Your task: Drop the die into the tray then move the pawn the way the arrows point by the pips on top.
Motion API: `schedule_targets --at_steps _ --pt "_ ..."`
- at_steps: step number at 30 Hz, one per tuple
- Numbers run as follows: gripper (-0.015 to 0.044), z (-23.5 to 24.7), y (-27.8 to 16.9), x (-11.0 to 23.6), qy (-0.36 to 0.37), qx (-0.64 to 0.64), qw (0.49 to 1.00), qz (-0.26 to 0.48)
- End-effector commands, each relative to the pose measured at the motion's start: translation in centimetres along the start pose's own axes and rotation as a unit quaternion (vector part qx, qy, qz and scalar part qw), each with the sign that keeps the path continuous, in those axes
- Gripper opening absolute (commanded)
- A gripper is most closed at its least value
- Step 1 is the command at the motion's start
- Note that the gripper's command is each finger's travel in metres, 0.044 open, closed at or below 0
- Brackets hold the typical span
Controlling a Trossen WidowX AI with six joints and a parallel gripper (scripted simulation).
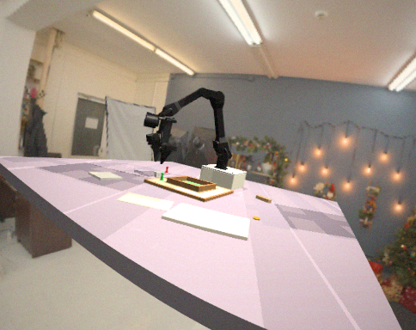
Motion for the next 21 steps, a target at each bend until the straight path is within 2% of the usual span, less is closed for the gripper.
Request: schedule_targets --at_steps 1,21 --pt "0.0275 0.0 -0.3 -1.3 0.004 -0.005 1.000 0.010" --pt "0.0275 -0.1 -0.4 -4.3 0.004 -0.005 1.000 0.011"
Point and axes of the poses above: the point midway between the two fingers, 35 mm back from their tips, its own x axis back along the fingers, its own z axis across the jaws, y = z × x, the point moved 8 cm from there along x, back along the fingers, and after that the axes turned 13 degrees about -x, right-handed, at the moved point
